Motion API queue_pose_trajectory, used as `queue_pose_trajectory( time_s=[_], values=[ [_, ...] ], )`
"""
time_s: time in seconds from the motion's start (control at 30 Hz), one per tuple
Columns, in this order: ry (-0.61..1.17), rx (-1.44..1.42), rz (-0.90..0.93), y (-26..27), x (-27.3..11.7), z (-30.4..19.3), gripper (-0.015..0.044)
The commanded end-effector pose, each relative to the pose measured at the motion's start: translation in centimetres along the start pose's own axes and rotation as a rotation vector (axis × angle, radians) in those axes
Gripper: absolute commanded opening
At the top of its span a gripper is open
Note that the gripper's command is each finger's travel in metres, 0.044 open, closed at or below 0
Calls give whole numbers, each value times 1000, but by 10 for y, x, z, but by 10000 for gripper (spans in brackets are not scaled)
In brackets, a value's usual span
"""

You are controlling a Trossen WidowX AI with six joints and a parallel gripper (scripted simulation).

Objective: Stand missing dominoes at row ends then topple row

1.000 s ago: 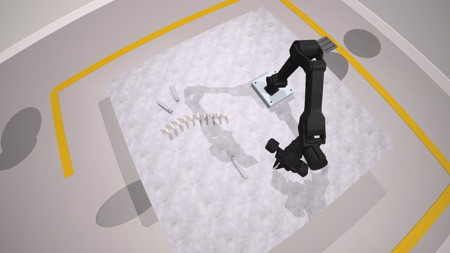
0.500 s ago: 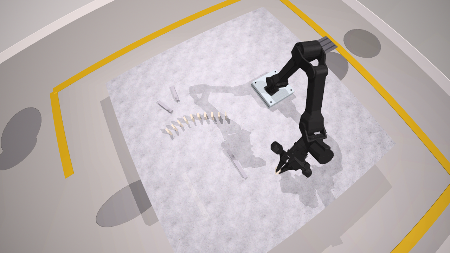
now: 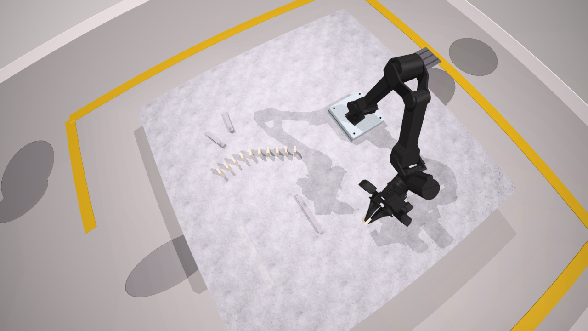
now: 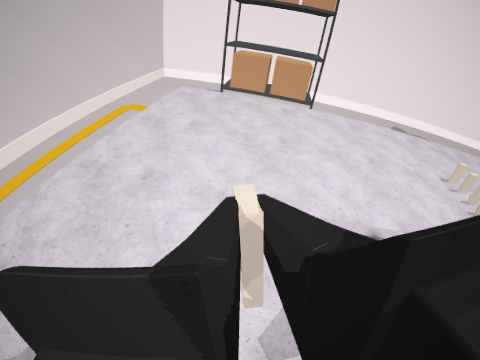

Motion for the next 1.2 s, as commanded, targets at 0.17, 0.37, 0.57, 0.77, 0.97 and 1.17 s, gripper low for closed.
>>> queue_pose_trajectory(
  time_s=[0.17, 0.37, 0.57, 0.77, 0.97, 1.17],
  values=[
    [-119, 13, -42, -11, -18, -9, 23],
    [-189, 33, -73, -20, -33, -12, 23],
    [-246, 64, -112, -33, -48, -15, 23],
    [-289, 109, -157, -48, -63, -19, 23],
    [-318, 158, -205, -65, -77, -23, 23],
    [-323, 170, -217, -70, -81, -24, 23]
  ],
)
Point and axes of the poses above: the point midway between the two fingers, 35 mm back from their tips, its own x axis out along the fingers, its own y axis across the jaws, z = x × y, the point moved 4 cm from there along -x, back along the fingers, and after that the axes turned 10 degrees about x, right-handed, at the moved point
